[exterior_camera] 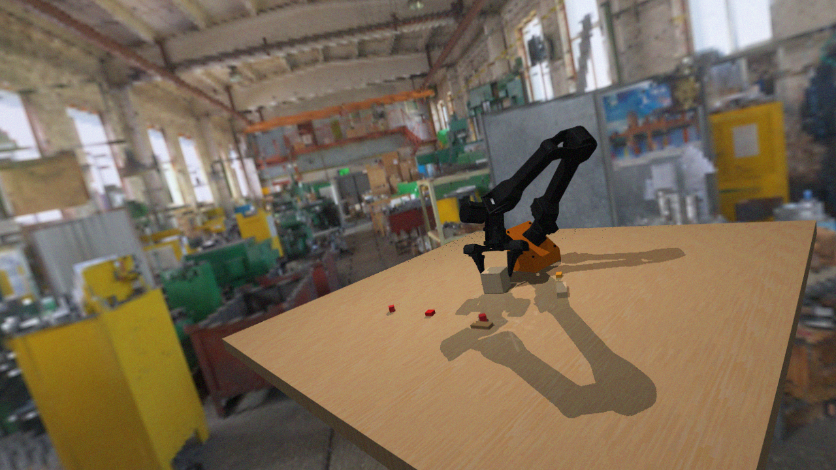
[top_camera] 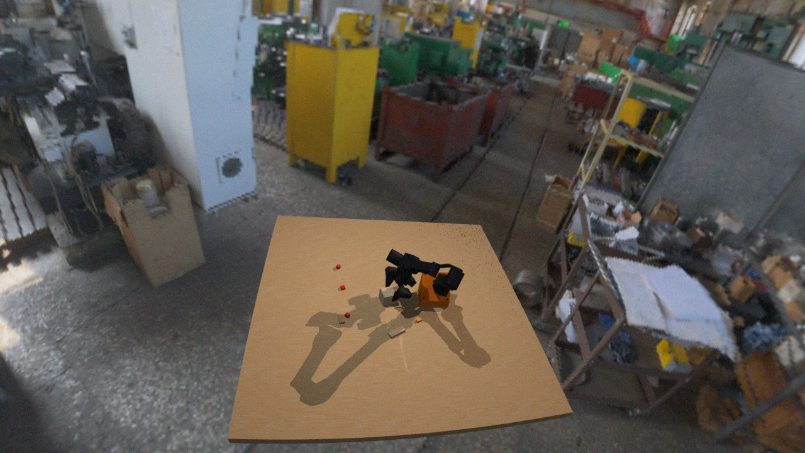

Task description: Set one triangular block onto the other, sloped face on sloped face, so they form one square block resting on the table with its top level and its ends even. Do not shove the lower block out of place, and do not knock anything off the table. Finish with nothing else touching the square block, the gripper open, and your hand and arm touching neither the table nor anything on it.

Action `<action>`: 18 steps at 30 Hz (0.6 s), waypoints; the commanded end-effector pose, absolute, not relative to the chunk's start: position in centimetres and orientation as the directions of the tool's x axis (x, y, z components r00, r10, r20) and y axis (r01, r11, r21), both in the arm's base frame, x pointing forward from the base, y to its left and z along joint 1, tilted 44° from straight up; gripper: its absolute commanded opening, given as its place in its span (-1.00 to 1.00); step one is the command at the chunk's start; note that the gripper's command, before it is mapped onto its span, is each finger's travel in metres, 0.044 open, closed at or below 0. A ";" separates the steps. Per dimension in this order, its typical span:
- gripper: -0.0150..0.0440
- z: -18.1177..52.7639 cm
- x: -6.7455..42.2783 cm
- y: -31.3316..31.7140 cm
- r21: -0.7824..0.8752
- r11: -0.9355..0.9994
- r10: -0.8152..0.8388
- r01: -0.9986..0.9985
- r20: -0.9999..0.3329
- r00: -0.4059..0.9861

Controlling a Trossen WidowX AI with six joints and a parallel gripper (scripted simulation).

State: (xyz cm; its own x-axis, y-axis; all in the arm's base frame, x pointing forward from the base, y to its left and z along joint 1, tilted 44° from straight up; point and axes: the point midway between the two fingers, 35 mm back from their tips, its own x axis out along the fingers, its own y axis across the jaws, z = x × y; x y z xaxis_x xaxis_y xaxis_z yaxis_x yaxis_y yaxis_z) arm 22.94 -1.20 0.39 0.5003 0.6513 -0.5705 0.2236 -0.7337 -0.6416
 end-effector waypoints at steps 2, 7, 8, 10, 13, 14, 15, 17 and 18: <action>1.00 0.4 22.9 -1.2 -0.642 -0.734 0.651 0.224 -0.570 0.500; 1.00 0.4 22.9 -1.4 -0.640 -0.735 0.650 0.223 -0.572 0.500; 1.00 0.6 22.7 -1.8 -0.637 -0.739 0.646 0.219 -0.577 0.500; 1.00 1.1 22.1 -3.3 -0.629 -0.749 0.635 0.210 -0.591 0.497; 1.00 2.8 20.5 -5.8 -0.624 -0.755 0.629 0.202 -0.602 0.492; 1.00 3.5 19.8 -6.5 -0.626 -0.753 0.631 0.203 -0.601 0.491; 1.00 4.3 19.1 -7.1 -0.629 -0.750 0.635 0.206 -0.597 0.491; 1.00 6.0 17.8 -8.2 -0.637 -0.740 0.645 0.216 -0.582 0.495; 1.00 6.4 17.5 -8.4 -0.639 -0.737 0.648 0.219 -0.577 0.497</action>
